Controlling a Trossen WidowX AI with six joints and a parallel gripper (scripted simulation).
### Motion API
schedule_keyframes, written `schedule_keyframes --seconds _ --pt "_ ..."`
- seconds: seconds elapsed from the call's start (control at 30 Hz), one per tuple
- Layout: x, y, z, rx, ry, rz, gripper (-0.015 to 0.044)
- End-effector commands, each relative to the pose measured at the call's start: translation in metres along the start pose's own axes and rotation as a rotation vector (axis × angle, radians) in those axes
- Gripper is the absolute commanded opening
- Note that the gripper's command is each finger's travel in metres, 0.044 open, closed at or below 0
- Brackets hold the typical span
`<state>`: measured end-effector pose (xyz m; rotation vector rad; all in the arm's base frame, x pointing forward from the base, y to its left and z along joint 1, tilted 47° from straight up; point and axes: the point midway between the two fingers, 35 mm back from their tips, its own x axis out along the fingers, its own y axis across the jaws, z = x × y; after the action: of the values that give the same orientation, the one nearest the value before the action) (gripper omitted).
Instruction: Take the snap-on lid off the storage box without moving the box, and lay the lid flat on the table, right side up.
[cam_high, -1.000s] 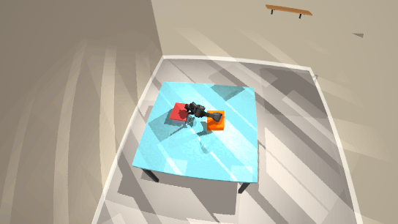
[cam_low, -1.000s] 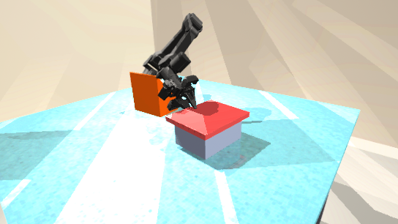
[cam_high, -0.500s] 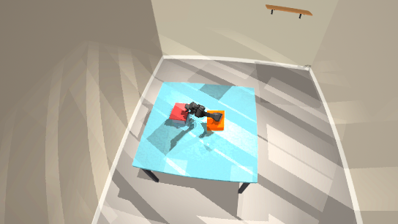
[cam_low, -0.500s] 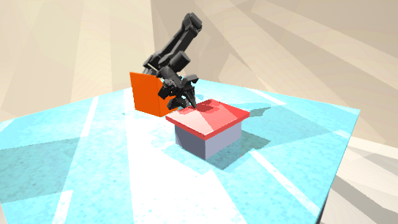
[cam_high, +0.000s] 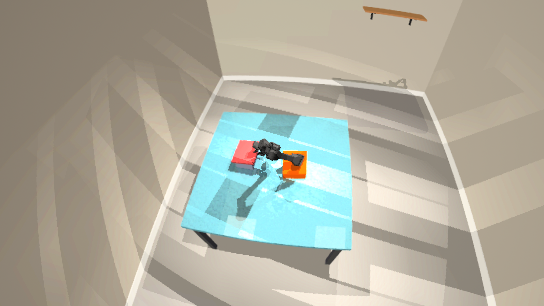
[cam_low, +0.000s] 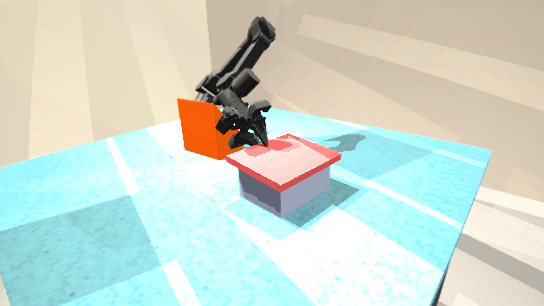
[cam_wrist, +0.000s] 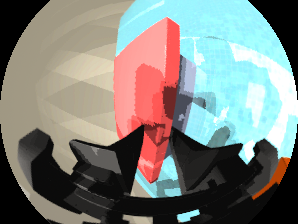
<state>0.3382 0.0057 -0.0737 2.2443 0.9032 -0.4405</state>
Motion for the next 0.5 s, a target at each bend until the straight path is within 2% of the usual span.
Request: schedule_keyframes --seconds 0.0,0.47 --pt "-0.0018 0.0022 -0.0001 -0.002 -0.001 0.004 0.0" --pt "-0.0009 0.0021 0.0 -0.001 0.0 0.002 0.0"
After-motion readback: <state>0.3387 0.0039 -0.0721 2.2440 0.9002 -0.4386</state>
